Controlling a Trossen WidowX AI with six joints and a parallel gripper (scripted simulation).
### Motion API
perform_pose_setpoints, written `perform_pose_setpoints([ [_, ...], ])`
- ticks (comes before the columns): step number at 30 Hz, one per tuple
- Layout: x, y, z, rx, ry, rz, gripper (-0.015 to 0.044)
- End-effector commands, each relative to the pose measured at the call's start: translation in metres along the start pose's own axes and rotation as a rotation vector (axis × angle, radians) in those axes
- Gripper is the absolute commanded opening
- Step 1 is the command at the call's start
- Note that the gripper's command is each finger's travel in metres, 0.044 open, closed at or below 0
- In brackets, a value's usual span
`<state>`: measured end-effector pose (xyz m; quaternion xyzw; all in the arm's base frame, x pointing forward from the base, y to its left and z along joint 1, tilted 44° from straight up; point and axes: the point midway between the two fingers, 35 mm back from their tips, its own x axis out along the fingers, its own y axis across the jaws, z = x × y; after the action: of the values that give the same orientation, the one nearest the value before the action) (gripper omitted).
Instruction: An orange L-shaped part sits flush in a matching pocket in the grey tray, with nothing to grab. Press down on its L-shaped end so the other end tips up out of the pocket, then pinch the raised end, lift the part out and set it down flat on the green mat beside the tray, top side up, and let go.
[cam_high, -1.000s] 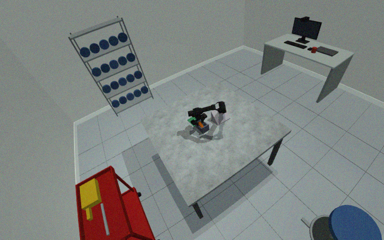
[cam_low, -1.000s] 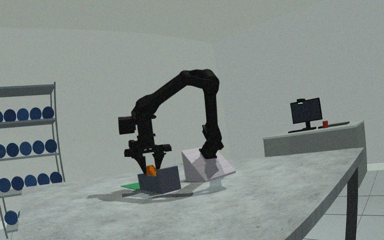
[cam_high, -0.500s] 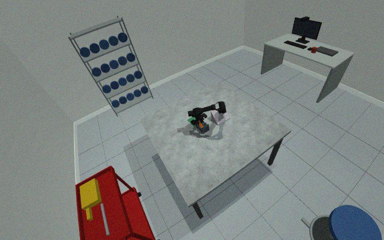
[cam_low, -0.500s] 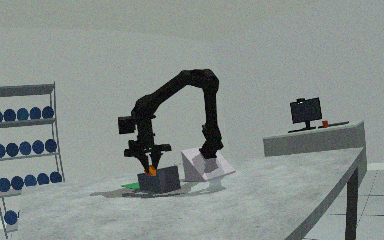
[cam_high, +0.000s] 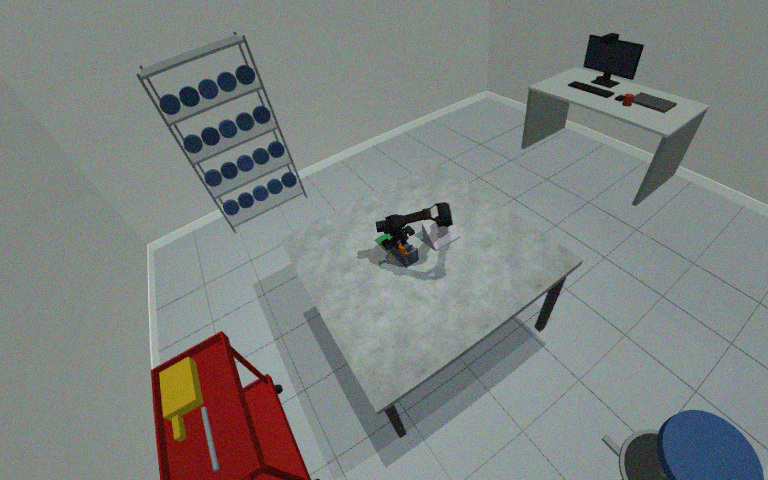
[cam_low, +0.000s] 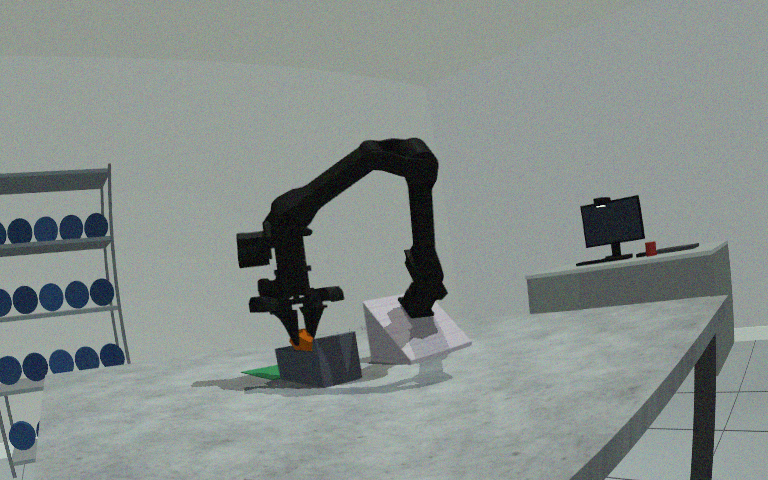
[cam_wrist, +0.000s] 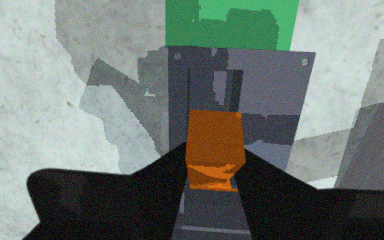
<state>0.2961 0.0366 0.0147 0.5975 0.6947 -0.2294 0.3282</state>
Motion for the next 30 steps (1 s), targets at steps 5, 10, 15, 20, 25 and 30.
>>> perform_pose_setpoints([
  [5,-0.013,0.001,0.000,-0.004,-0.001,0.004,0.0000],
  [10,-0.021,0.001,0.000,-0.002,-0.001,0.004,0.0000],
  [15,-0.029,0.001,0.000,-0.002,-0.001,0.003,0.0000],
  [20,-0.037,0.001,0.000,-0.001,-0.001,0.003,0.0000],
  [25,-0.045,0.001,0.000,-0.001,-0.001,0.003,0.0000],
  [30,-0.053,0.001,0.000,-0.001,-0.001,0.002,0.0000],
])
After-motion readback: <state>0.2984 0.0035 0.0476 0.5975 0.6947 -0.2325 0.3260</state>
